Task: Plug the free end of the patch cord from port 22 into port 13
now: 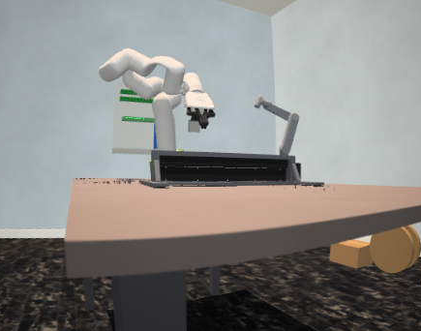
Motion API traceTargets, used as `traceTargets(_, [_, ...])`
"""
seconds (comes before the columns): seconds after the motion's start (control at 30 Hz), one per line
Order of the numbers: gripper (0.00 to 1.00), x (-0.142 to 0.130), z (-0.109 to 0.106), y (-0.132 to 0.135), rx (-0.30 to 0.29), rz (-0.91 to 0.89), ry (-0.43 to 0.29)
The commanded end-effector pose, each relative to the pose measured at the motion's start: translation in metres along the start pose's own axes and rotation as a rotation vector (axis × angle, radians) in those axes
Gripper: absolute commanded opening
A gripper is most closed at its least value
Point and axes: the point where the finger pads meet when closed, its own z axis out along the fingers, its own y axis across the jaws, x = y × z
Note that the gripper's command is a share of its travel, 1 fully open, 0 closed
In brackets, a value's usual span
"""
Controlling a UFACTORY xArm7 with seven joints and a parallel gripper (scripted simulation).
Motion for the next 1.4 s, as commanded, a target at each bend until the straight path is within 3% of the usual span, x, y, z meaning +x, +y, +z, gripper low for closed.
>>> traceTargets(0.0, [0.0,-0.001,-0.035,-0.003,0.002,0.002,0.013])
traceTargets(0.53, [0.0,-0.001,-0.041,-0.009,0.002,0.002,0.013])
traceTargets(1.37, [0.0,-0.001,-0.041,-0.098,0.002,0.002,0.013])
